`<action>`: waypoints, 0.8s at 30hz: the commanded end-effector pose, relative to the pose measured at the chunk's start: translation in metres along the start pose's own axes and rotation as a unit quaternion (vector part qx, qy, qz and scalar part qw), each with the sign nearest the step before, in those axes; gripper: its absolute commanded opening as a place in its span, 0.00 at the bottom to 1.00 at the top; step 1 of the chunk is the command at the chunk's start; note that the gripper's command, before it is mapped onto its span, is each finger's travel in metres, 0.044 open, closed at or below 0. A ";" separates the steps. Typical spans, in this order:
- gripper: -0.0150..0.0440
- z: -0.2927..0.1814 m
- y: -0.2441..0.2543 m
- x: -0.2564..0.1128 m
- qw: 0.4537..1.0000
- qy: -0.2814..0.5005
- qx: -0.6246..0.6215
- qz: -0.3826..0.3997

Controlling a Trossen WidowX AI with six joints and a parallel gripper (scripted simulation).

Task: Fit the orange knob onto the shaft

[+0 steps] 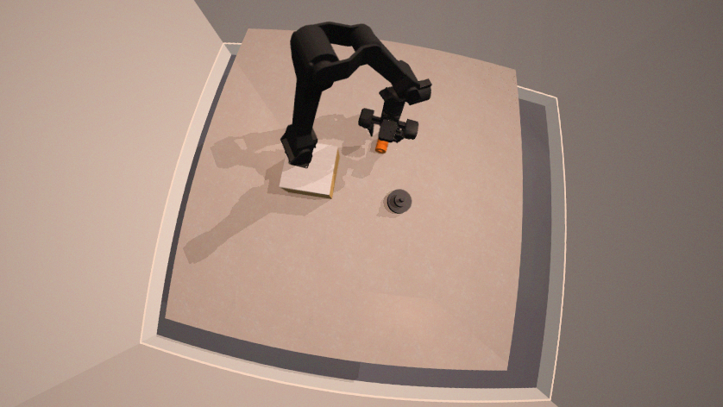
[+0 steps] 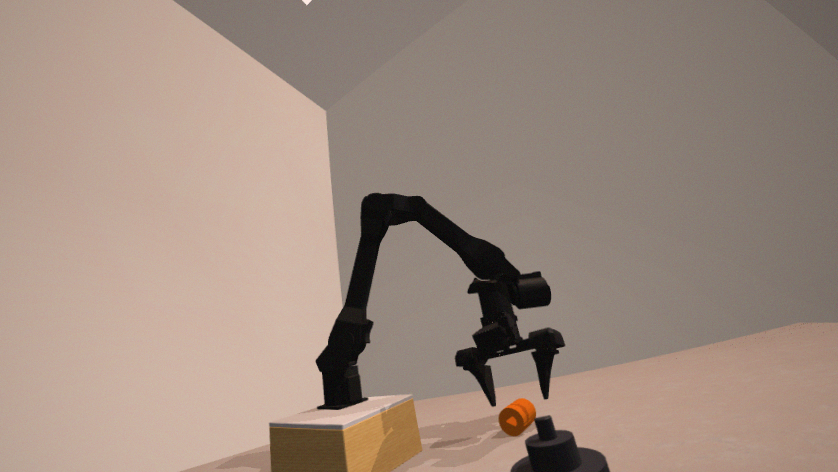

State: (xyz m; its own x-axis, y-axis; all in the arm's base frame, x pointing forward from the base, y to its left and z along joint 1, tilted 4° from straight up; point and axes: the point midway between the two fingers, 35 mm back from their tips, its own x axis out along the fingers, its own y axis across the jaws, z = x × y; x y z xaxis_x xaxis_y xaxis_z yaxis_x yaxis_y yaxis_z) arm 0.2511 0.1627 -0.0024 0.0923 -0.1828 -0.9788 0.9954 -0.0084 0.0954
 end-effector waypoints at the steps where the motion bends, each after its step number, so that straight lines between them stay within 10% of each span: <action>1: 1.00 0.000 -0.002 0.011 1.000 -0.005 -0.001 -0.004; 12: 1.00 -0.002 -0.003 0.026 1.000 -0.005 -0.001 -0.004; 19: 0.69 -0.002 -0.003 0.026 1.000 -0.005 -0.001 -0.004; 24: 0.66 -0.002 -0.003 0.026 1.000 -0.005 -0.001 -0.004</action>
State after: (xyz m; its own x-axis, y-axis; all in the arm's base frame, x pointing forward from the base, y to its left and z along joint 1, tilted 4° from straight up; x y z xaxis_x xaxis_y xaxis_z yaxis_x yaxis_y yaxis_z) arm 0.2508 0.1603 -0.0269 0.0852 -0.1889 -0.9783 0.9959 -0.0129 0.0893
